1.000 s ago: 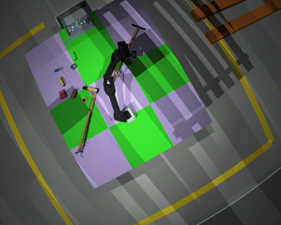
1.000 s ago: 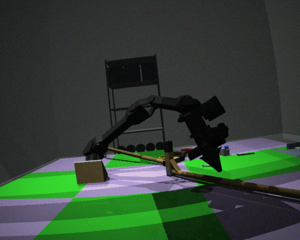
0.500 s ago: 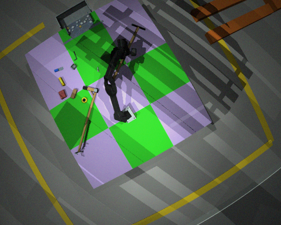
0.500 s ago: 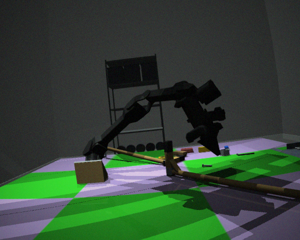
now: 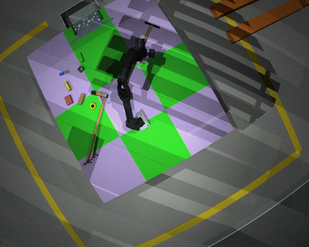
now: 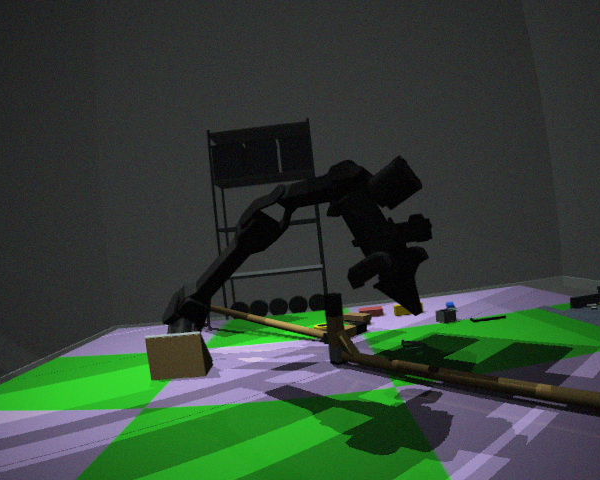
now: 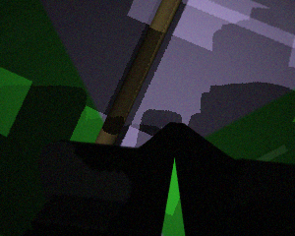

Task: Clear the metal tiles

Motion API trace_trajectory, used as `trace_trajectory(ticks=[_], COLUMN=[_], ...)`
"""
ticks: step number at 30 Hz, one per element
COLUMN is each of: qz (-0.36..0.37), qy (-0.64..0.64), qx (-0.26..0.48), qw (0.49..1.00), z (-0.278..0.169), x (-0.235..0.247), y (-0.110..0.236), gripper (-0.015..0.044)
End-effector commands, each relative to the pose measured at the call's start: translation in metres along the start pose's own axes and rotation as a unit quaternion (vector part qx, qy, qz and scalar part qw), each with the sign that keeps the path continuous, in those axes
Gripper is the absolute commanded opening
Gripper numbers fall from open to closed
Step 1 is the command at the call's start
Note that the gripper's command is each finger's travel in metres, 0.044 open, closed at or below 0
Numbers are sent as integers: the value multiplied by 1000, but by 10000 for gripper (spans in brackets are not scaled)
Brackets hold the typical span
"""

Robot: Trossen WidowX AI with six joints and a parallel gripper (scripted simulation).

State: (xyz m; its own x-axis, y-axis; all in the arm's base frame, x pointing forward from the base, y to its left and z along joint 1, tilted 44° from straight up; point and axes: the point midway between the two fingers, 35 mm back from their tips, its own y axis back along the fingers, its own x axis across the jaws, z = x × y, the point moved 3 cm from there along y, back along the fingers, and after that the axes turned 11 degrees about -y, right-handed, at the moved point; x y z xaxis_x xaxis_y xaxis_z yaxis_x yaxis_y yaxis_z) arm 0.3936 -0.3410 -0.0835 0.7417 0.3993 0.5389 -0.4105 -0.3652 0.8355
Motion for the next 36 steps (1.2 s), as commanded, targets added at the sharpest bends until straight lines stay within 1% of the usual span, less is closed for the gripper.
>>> trace_trajectory(ticks=[1,36], qz=[2,11], qy=[7,10], qx=[5,19], qw=[1000,1000], z=[-4,-36], x=[3,-2], y=[-8,-79], gripper=[0,0])
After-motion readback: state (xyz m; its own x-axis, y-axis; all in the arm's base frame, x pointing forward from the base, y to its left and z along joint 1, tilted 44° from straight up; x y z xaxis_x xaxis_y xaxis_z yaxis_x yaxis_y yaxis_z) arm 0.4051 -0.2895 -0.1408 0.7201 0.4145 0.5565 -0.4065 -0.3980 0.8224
